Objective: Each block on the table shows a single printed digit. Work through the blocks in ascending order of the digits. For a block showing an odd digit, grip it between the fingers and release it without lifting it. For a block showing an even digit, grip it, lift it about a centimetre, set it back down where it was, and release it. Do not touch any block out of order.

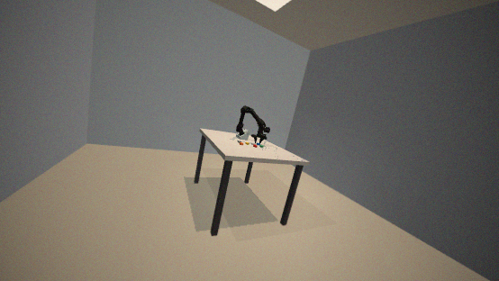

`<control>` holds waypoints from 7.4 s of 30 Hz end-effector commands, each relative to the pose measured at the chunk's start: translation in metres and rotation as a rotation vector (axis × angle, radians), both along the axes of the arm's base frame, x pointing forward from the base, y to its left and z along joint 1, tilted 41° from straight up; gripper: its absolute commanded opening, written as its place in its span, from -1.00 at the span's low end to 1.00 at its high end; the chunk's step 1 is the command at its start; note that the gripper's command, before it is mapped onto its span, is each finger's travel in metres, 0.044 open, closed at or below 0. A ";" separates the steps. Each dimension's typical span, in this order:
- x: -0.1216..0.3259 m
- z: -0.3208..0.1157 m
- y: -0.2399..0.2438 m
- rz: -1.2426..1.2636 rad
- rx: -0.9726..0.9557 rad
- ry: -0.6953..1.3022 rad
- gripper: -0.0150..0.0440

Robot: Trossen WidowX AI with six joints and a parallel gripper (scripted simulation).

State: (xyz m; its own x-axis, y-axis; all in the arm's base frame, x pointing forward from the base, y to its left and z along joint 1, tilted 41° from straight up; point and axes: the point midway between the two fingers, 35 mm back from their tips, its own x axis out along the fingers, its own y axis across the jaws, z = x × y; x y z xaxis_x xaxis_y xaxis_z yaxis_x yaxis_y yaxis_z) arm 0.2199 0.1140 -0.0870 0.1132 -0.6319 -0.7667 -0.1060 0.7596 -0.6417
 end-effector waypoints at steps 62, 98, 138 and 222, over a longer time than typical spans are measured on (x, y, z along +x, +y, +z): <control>-0.001 0.010 0.008 0.005 -0.001 0.000 -0.08; -0.004 0.028 0.023 0.005 0.000 0.000 0.86; 0.054 0.172 -0.067 0.005 -0.005 -0.001 0.27; 0.060 0.110 -0.122 0.005 -0.011 -0.002 0.63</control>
State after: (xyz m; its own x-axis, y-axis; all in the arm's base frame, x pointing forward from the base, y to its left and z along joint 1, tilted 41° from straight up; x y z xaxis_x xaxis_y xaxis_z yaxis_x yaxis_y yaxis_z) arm 0.2799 -0.0074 0.0227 0.1162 -0.6379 -0.7613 -0.1050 0.7543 -0.6481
